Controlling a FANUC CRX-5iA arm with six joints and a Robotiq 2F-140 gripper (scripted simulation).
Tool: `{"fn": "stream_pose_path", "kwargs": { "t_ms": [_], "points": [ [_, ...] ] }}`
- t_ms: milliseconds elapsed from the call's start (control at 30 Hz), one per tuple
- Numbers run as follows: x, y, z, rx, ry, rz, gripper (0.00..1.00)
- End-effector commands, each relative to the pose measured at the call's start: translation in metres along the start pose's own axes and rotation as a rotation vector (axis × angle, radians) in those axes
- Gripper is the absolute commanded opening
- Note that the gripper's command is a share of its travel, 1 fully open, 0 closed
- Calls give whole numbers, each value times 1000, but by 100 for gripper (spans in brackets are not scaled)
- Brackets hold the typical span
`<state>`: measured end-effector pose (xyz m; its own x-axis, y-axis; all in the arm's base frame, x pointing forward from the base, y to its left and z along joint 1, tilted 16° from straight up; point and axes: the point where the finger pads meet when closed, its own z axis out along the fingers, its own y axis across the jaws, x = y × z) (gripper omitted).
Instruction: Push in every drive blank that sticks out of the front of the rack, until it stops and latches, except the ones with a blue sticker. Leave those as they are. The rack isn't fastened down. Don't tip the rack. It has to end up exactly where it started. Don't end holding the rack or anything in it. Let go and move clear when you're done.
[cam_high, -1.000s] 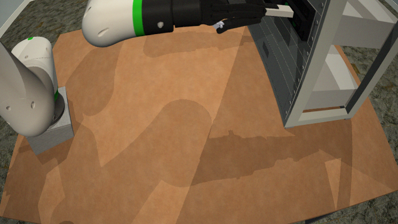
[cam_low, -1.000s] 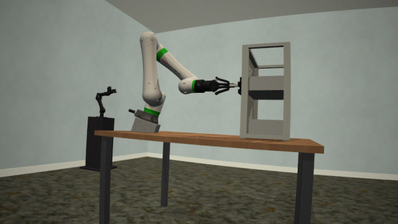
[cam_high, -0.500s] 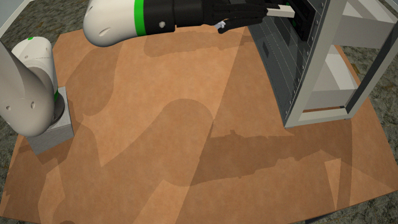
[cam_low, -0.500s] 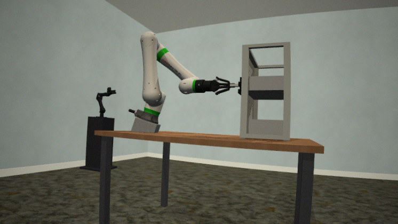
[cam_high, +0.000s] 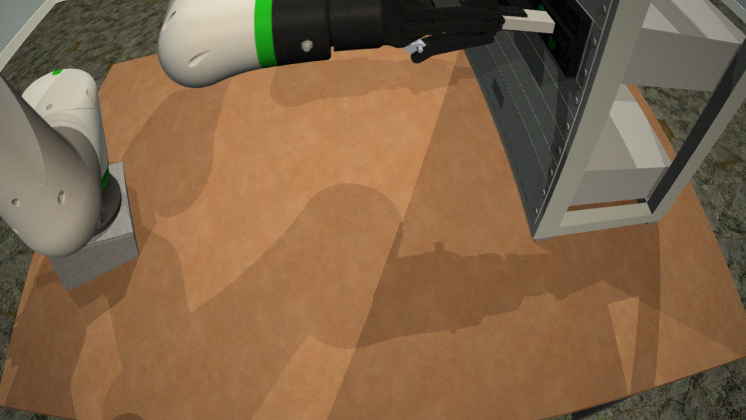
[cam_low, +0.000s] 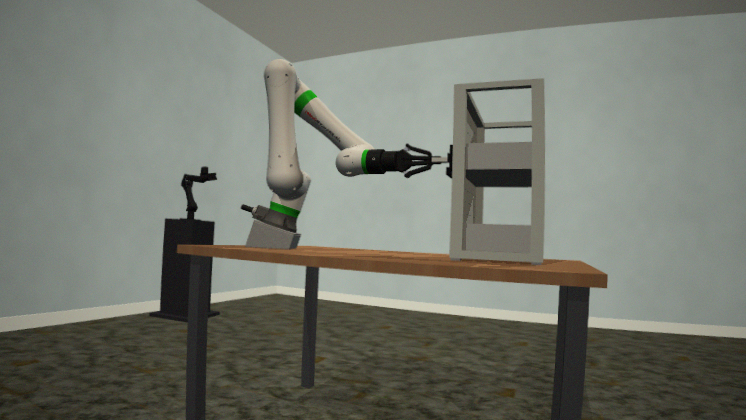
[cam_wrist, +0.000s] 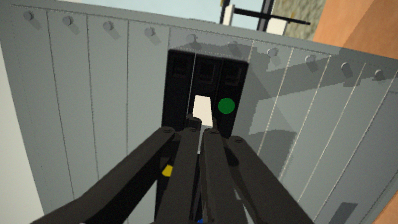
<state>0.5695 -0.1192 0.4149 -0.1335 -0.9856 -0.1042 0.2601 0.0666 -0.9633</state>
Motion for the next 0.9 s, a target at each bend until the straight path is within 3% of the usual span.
{"fn": "stream_pose_path", "kwargs": {
  "t_ms": [0, 867],
  "points": [
    [0, 0, 0, 0, 0, 0, 0],
    [0, 0, 6, 0, 0, 0, 0]
  ]
}}
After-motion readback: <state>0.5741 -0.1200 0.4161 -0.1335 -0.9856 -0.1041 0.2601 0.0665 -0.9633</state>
